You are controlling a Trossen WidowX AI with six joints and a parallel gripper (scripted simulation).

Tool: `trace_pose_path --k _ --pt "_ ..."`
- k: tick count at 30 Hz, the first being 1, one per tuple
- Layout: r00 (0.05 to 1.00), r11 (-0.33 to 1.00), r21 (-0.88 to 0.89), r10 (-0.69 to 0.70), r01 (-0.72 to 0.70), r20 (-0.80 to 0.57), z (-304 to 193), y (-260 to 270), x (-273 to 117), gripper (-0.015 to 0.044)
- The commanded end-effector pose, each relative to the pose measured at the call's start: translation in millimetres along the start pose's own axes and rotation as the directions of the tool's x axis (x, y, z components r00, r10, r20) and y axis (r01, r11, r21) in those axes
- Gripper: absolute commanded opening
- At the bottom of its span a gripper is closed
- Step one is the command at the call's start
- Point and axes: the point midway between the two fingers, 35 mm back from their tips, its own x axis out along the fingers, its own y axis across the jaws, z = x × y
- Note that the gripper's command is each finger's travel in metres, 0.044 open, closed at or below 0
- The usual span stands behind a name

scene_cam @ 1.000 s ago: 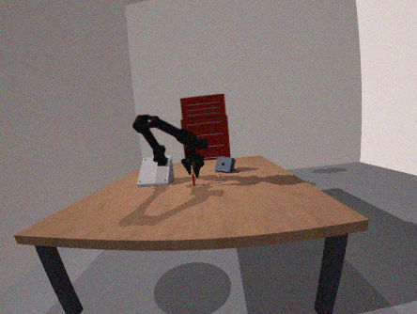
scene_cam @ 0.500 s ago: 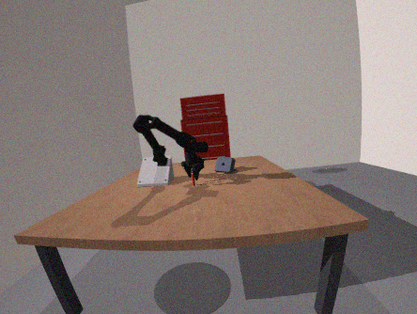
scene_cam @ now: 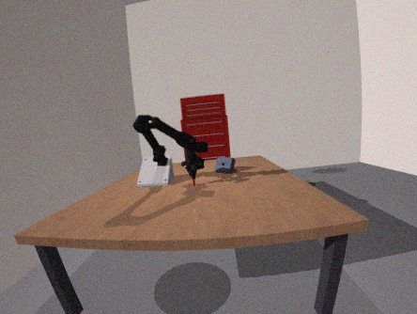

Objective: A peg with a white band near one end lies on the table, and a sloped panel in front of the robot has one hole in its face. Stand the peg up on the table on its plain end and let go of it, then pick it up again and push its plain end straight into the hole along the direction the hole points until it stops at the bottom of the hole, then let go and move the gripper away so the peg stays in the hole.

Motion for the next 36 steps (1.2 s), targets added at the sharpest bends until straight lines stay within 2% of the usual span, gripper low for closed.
trace_pose_path --k 1,8,27,36 --pt "1.000 1.000 0.002 0.000 0.000 0.000 -0.1 -0.1 -0.1 0.0013" --pt "1.000 1.000 0.002 0.004 -0.004 0.002 1.7 -0.3 -9.1 0.0000" --pt "1.000 1.000 -0.004 0.010 -0.010 0.004 7.6 1.2 -77.4 0.0000" --pt "0.998 0.998 0.029 0.048 -0.049 0.047 18.0 7.1 -74.6 0.0000"
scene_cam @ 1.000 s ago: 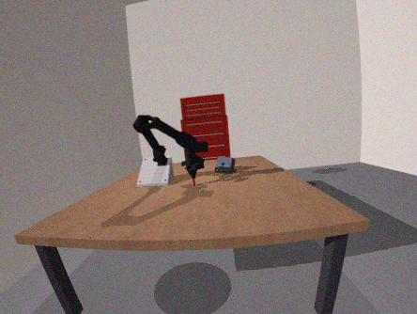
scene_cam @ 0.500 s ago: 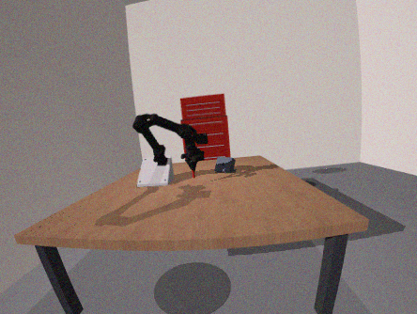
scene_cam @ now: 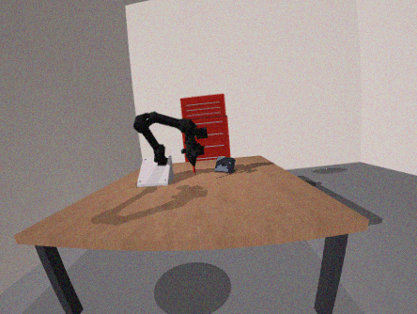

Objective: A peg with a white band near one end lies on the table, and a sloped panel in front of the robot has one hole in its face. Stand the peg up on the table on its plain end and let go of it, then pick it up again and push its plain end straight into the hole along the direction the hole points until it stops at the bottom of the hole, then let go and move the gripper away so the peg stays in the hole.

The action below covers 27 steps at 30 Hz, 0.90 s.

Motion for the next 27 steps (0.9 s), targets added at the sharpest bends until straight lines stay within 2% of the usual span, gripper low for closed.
trace_pose_path --k 1,27 --pt "0.999 0.999 0.027 0.028 -0.029 0.029 7.0 4.3 2.3 0.0000" --pt "0.949 0.965 0.145 0.176 -0.218 0.260 57.2 25.2 17.7 0.0000"
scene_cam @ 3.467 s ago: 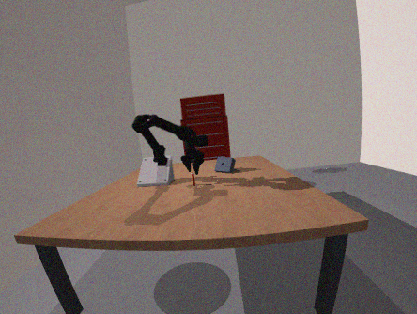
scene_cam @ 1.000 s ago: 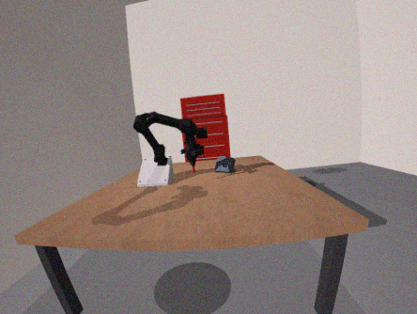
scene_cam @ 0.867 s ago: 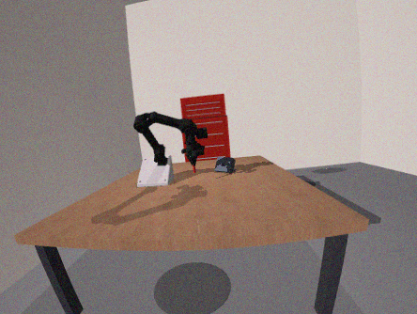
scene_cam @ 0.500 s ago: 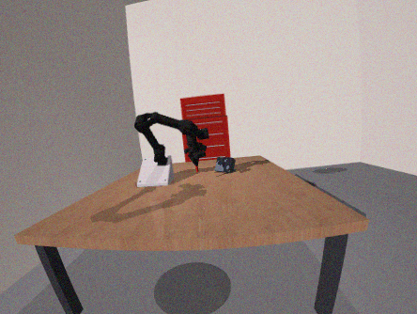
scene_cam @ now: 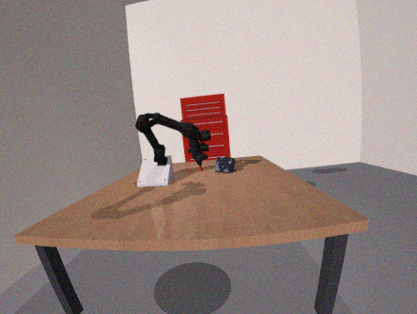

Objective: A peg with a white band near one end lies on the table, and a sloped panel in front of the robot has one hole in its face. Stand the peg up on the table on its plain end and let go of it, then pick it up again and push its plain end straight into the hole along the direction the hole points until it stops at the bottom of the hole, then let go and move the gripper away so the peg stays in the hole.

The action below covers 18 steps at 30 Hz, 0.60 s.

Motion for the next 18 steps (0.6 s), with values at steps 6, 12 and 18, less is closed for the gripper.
trace_pose_path --k 6,12,18 --pt "0.995 0.997 0.049 0.063 -0.067 0.080 14.4 8.3 9.4 0.0000" --pt "0.986 0.992 0.072 0.096 -0.106 0.136 24.6 12.4 13.6 0.0000" --pt "0.973 0.985 0.091 0.127 -0.146 0.193 34.8 16.1 17.1 0.0000"
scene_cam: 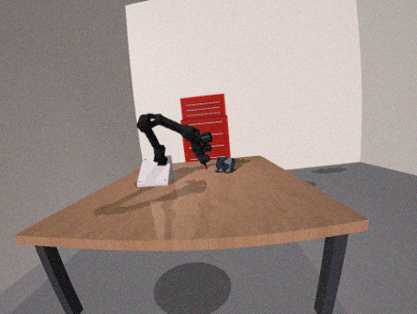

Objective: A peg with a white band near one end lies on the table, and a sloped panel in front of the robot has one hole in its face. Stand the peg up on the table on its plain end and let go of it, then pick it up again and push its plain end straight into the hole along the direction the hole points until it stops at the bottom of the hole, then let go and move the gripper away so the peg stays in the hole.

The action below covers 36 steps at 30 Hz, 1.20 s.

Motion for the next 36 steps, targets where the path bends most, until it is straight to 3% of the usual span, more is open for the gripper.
trace_pose_path --k 1,36 --pt "0.999 0.999 0.023 0.031 -0.032 0.036 5.0 3.7 5.0 0.0000" --pt "0.923 0.971 0.083 0.185 -0.225 0.337 52.9 19.3 21.5 0.0000"
